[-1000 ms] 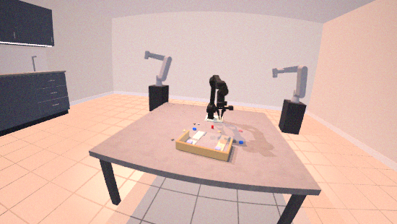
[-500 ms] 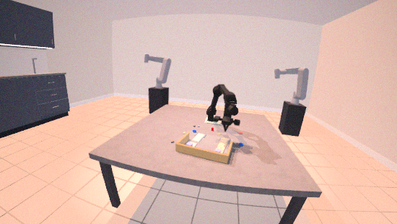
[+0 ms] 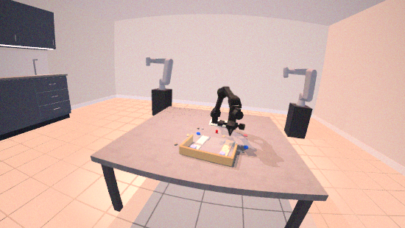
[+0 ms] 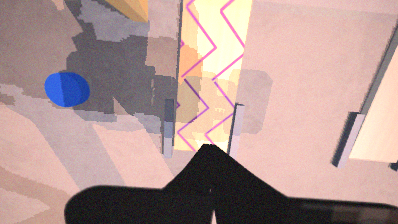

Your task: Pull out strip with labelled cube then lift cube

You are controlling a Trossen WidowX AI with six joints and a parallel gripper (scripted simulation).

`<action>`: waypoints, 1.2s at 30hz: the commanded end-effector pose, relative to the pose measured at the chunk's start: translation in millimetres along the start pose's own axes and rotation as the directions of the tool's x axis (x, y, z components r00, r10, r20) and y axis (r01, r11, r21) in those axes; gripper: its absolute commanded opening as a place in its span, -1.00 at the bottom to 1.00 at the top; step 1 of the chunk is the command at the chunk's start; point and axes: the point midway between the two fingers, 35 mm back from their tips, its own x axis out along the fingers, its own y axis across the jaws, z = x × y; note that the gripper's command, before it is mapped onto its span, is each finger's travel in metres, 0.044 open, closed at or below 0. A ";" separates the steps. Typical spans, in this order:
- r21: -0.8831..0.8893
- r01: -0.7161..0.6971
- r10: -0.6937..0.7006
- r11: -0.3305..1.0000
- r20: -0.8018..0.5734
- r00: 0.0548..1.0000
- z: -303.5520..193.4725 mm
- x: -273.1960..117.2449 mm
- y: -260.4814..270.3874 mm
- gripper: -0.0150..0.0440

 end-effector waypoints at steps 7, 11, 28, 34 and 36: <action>0.006 -0.004 0.004 1.000 -0.004 1.000 -1.3 17.9 0.9 -0.49; 0.006 -0.004 0.004 1.000 -0.004 1.000 -1.8 24.5 0.9 -0.49; 0.006 -0.004 0.004 1.000 -0.004 1.000 -4.2 51.0 0.5 -0.49; 0.006 -0.004 0.004 1.000 -0.004 1.000 -4.2 51.3 0.5 -0.49; 0.006 -0.004 0.004 1.000 -0.004 1.000 -4.2 51.3 0.5 -0.49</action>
